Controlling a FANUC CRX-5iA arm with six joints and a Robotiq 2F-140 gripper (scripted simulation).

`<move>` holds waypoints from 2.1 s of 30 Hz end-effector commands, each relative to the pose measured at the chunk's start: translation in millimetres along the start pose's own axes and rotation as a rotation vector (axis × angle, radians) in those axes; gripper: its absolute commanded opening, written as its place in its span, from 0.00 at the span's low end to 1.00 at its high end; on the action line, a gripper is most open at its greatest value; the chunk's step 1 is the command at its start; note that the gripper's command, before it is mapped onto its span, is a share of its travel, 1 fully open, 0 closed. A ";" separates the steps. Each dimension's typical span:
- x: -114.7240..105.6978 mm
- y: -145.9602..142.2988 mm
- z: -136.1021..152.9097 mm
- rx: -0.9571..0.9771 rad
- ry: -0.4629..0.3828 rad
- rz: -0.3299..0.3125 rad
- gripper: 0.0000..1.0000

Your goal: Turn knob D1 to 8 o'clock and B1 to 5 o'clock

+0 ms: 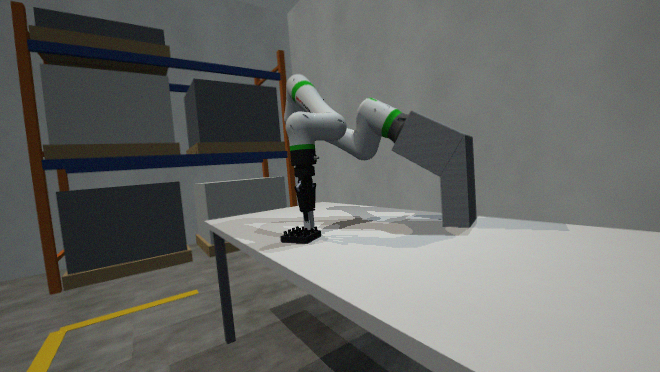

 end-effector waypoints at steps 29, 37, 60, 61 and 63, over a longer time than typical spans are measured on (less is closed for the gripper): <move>-0.2 -0.1 0.1 0.000 0.000 0.000 0.05; -0.2 -0.1 0.1 0.000 0.000 0.000 0.05; -0.2 -0.1 0.1 0.007 0.000 0.000 0.05; -0.2 -0.1 0.1 0.010 0.000 0.000 0.05; -0.2 -0.1 0.1 0.013 0.000 0.000 0.05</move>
Point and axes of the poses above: the point where the finger pads meet when closed, its own x axis out along the fingers, its own y axis across the jaws, z = x × y, the point moved 6 cm from there along -x, back along the fingers, and after that the axes turned 13 degrees about x, right-handed, at the moved point
